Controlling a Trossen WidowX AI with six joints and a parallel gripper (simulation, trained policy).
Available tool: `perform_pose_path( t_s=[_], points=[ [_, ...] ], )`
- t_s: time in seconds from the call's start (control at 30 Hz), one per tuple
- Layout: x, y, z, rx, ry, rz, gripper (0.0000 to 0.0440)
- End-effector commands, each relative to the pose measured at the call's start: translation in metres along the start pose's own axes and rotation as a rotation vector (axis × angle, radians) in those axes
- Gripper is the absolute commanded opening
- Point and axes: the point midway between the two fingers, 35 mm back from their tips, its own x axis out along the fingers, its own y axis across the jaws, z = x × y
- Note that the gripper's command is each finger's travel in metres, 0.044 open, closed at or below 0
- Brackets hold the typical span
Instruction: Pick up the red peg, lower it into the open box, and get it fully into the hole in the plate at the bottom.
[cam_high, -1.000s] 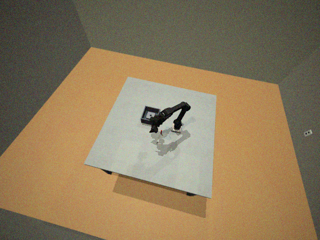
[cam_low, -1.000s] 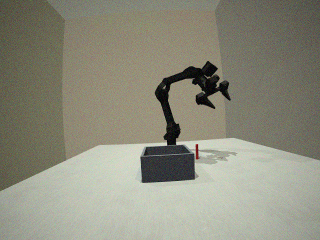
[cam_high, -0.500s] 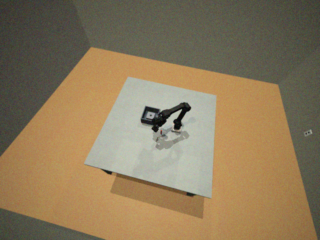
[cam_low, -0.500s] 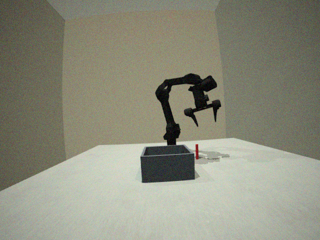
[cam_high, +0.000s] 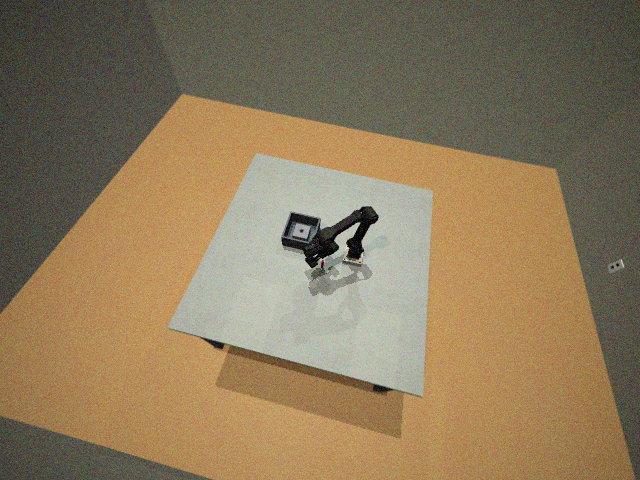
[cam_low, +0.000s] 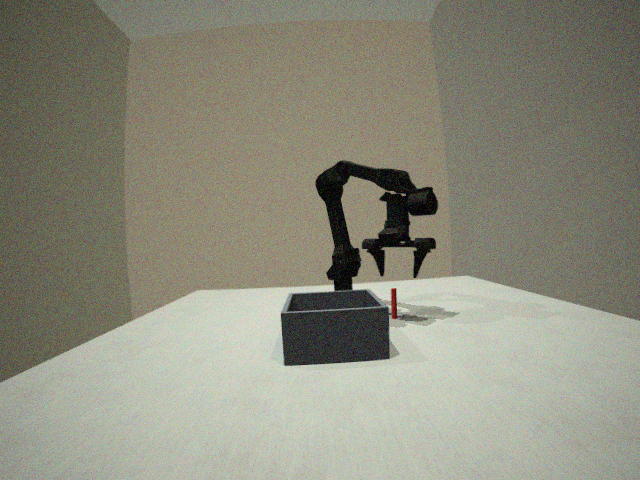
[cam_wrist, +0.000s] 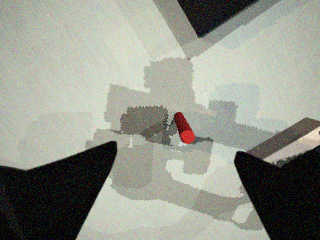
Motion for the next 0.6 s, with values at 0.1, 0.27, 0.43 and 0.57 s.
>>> perform_pose_path(
  t_s=[0.1,0.27,0.43,0.57],
  points=[
    [0.03,-0.003,-0.003,0.055,0.008,-0.043,0.044],
    [0.052,-0.001,-0.002,0.071,-0.004,-0.047,0.044],
    [0.074,-0.001,-0.002,0.075,-0.019,-0.043,0.044],
    [0.087,-0.002,-0.001,0.071,-0.024,-0.05,0.0415]
  ],
)
